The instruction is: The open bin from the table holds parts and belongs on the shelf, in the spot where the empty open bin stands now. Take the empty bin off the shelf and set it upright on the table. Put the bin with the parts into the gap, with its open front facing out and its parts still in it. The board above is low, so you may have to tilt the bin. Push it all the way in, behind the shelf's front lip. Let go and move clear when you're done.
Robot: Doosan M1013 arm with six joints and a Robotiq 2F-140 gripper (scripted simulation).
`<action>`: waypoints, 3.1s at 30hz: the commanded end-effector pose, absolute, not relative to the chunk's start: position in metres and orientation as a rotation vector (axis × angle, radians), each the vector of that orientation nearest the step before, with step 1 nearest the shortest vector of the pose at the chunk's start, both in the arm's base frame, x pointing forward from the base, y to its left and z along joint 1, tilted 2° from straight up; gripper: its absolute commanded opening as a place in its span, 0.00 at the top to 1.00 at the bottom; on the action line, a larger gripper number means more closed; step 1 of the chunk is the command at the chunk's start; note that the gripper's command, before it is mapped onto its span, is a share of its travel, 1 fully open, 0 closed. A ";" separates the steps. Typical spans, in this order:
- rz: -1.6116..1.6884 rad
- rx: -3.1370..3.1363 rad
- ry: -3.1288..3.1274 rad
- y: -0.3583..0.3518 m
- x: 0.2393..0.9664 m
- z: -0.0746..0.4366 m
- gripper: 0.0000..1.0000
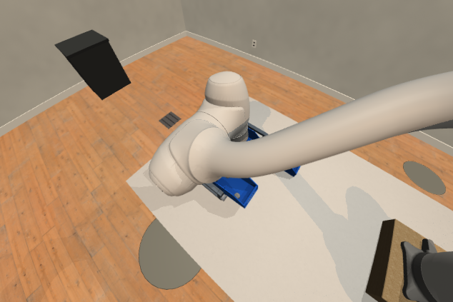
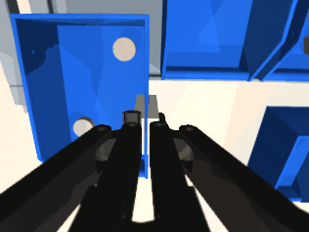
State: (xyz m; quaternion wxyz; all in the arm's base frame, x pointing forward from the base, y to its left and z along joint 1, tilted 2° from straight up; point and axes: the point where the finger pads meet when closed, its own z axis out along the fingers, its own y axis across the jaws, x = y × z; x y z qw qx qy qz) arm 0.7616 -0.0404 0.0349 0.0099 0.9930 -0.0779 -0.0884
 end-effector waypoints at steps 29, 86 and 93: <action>-0.276 3.100 -0.243 -0.042 0.774 0.035 0.90; -0.275 3.100 -0.243 -0.043 0.774 0.022 0.90; -0.275 3.100 -0.243 -0.043 0.774 0.022 0.90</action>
